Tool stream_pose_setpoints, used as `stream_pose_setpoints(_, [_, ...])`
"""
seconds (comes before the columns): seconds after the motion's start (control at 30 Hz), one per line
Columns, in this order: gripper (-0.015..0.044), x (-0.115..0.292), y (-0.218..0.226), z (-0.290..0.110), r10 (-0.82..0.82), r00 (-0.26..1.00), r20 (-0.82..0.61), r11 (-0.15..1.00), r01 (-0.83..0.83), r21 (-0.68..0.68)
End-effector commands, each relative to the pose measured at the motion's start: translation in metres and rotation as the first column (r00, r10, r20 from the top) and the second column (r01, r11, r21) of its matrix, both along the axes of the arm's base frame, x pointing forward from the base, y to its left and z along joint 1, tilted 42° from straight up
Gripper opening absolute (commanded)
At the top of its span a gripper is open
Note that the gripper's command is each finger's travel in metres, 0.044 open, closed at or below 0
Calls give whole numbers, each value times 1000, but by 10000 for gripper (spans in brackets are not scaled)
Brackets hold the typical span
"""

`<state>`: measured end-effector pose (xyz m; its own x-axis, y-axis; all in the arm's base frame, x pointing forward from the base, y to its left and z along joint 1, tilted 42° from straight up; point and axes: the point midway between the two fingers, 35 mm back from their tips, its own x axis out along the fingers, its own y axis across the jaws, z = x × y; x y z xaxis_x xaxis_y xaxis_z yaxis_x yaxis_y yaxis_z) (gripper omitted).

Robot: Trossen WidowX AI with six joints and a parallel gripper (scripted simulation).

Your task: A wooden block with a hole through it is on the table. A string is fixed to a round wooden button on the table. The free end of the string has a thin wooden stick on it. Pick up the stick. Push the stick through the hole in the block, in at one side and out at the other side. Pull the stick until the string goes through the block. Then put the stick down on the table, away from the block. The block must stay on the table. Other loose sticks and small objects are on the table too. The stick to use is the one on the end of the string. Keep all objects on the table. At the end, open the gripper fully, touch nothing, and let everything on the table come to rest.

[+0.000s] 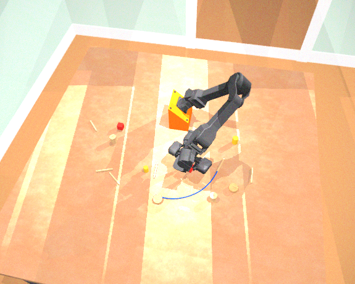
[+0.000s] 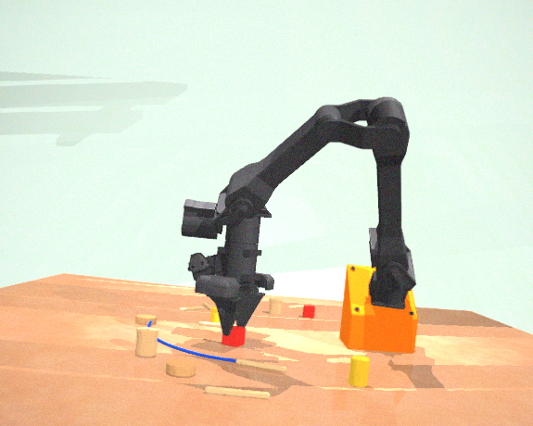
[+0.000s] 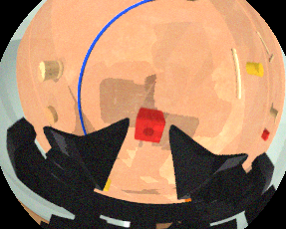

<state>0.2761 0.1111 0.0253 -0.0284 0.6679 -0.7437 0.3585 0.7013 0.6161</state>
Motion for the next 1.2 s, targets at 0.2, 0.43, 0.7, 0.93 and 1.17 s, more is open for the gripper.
stream_pose_setpoints(0.2, [104, 0, 1, -1, 0, 1000, -1, 1000, 0, 0])
stream_pose_setpoints(0.43, [38, 0, 1, -1, 0, 1000, -1, 1000, 0, 0])
stream_pose_setpoints(0.7, [0, 0, 0, 0, 0, 1000, -1, 1000, 0, 0])
stream_pose_setpoints(0.93, [0, 0, -3, 4, 0, 1000, -1, 1000, 0, -1])
stream_pose_setpoints(1.17, [0, 0, -7, 7, 0, 1000, -1, 1000, 0, -1])
